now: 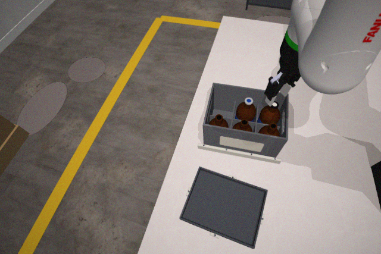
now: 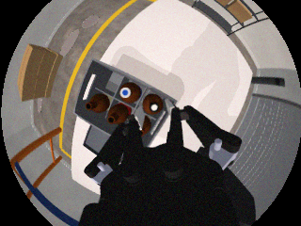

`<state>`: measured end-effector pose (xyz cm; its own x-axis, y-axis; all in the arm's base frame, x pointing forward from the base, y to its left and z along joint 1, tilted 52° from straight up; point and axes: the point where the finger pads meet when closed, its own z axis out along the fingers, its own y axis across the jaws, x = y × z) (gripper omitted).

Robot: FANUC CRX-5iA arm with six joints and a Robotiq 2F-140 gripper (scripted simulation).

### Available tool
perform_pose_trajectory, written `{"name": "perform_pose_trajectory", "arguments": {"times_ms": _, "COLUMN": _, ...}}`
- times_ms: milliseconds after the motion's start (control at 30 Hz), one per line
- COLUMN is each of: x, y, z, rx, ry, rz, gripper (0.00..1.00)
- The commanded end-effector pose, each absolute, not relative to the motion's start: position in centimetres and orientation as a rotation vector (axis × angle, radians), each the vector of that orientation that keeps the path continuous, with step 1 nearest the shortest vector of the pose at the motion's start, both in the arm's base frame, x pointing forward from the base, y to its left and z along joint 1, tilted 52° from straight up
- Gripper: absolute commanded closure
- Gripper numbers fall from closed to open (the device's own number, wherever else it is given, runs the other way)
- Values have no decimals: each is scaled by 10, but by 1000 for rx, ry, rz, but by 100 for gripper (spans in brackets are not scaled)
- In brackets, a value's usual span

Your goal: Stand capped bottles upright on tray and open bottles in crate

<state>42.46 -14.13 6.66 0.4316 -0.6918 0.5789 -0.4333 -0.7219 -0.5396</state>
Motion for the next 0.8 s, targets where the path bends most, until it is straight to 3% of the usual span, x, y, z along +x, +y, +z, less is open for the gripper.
{"name": "perform_pose_trajectory", "arguments": {"times_ms": 0, "x": 424, "y": -142, "z": 67, "rx": -2366, "ry": 930, "rz": -1141, "gripper": 62}}
{"name": "perform_pose_trajectory", "arguments": {"times_ms": 767, "x": 424, "y": -143, "z": 67, "rx": -2380, "ry": 969, "rz": -1181, "gripper": 62}}
